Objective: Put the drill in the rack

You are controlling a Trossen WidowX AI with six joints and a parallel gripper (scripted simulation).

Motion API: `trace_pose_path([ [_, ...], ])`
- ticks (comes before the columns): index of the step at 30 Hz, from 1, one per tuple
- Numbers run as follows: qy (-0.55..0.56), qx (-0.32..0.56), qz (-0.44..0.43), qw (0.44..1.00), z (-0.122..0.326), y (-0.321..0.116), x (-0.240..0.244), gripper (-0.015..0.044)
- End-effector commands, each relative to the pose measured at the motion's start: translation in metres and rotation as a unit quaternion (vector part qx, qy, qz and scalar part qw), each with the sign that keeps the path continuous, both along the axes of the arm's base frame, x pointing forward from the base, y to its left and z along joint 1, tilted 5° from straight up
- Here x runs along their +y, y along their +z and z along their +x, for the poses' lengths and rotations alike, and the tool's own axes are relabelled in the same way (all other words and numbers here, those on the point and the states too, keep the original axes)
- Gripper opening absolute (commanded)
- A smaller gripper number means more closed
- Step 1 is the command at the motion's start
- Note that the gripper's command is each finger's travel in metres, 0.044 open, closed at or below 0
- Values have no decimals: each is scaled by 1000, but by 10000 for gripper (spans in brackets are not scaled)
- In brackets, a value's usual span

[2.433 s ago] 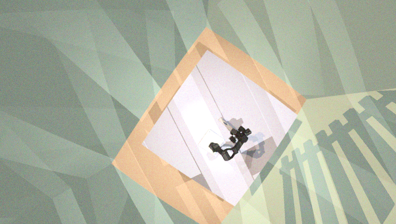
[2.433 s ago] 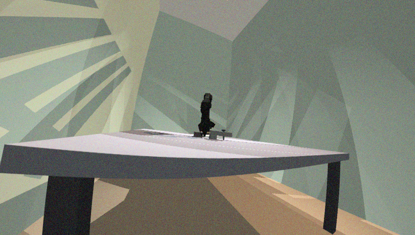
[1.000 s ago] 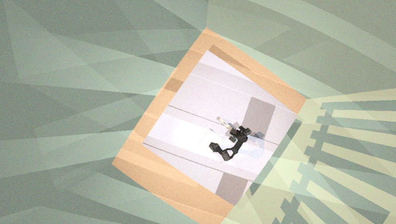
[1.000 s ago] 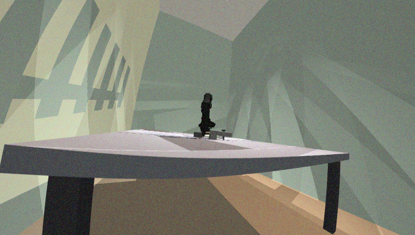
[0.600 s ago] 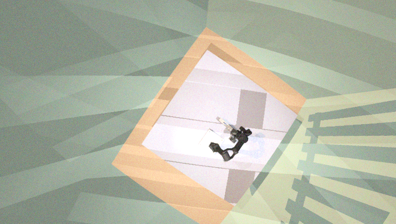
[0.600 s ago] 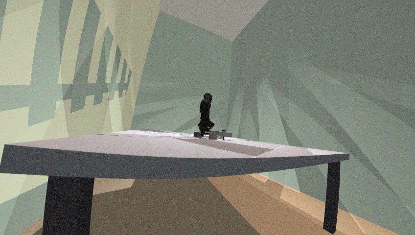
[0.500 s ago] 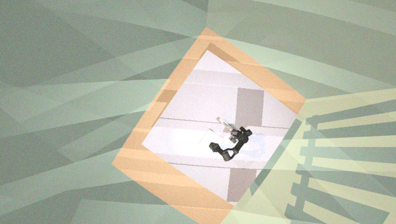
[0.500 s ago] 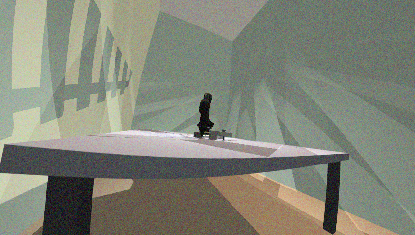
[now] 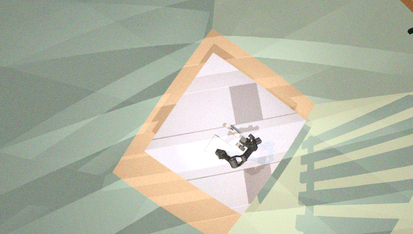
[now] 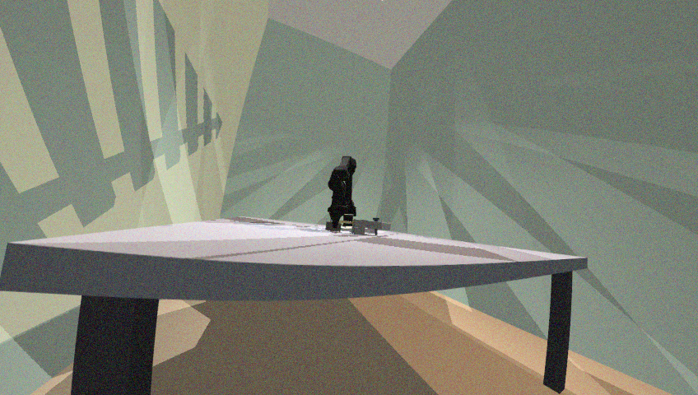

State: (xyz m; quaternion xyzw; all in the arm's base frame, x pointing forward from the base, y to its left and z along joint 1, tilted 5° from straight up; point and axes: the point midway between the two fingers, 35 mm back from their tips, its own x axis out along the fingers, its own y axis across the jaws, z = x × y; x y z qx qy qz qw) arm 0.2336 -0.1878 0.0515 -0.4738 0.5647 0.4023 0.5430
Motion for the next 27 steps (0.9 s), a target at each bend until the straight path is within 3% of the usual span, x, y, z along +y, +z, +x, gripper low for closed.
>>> trace_pose_path([
  [1,3,-1,2,1000,-1,1,-7,0],
  [27,3,0,0,1000,-8,9,-31,0],
])
